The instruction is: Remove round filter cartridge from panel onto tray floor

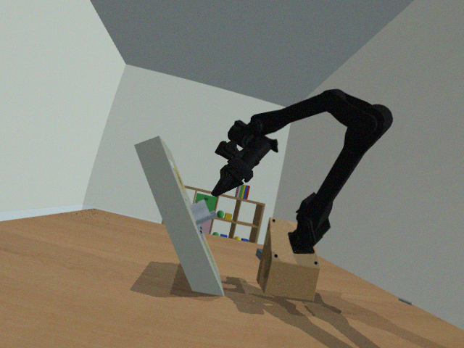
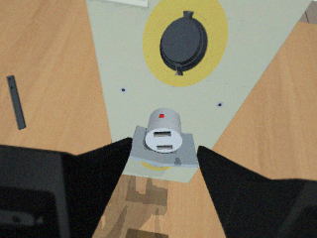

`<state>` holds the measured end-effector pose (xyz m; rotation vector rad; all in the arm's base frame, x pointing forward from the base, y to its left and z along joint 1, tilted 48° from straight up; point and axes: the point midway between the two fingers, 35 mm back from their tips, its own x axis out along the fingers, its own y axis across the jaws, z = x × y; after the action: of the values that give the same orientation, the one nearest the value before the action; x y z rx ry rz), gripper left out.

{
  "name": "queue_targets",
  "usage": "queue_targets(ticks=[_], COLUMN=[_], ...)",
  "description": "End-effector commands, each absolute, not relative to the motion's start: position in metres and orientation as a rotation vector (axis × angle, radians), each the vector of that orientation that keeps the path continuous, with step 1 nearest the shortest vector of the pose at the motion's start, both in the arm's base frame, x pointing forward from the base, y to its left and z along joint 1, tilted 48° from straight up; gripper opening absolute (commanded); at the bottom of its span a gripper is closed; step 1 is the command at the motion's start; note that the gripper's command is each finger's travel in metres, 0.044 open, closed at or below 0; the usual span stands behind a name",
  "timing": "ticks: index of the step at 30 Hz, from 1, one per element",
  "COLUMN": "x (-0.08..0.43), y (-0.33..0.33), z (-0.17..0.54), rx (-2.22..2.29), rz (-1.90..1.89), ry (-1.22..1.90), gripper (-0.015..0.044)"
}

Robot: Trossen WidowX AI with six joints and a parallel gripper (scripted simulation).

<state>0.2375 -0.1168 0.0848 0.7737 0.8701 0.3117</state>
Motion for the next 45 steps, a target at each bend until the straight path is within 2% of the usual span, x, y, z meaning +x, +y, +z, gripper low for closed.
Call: queue_targets(ticks=[1, 31, 34, 42, 45], x=[0.239, 0.265, 0.266, 0.266, 0.266], y=[-0.112, -0.088, -0.09, -0.09, -0.09], z=[0.078, 0.055, 0.058, 0.058, 0.058], rx=[0.797, 0.799, 0.787, 0.787, 0.787], rz=[0.303, 0.306, 0.309, 0.309, 0.309], ry=[0.889, 0.885, 0.881, 0.881, 0.881], gripper=[0.0305, 0.0305, 0.0226, 0.0173, 0.0094])
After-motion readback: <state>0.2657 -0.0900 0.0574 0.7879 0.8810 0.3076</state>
